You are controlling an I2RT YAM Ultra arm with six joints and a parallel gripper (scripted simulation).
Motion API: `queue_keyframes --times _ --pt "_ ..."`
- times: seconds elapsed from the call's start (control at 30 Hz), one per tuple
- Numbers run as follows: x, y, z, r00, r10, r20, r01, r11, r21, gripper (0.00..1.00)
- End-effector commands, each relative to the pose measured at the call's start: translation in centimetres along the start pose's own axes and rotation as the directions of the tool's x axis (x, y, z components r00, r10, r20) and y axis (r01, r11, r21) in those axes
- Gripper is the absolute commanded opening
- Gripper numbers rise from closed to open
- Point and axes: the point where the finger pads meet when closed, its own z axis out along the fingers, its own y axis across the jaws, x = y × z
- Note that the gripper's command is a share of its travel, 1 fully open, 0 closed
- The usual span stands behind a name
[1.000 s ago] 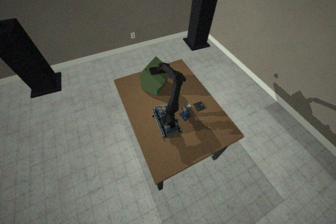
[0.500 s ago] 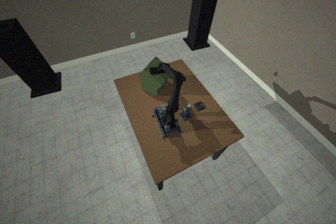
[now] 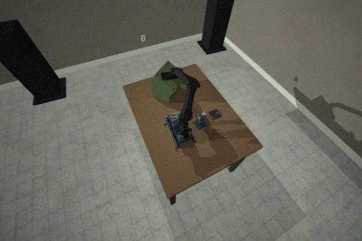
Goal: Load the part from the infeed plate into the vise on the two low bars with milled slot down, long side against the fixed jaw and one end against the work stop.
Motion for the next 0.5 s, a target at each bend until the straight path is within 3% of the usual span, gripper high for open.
queue_keyframes --times 0.0,0.47 --pt "-1.76 -0.57 -2.0 0.998 -0.005 0.062 0.003 1.0 0.02 0.0" --pt "-1.87 -0.58 -2.03 0.998 -0.004 0.06 0.002 1.0 0.019 0.0"
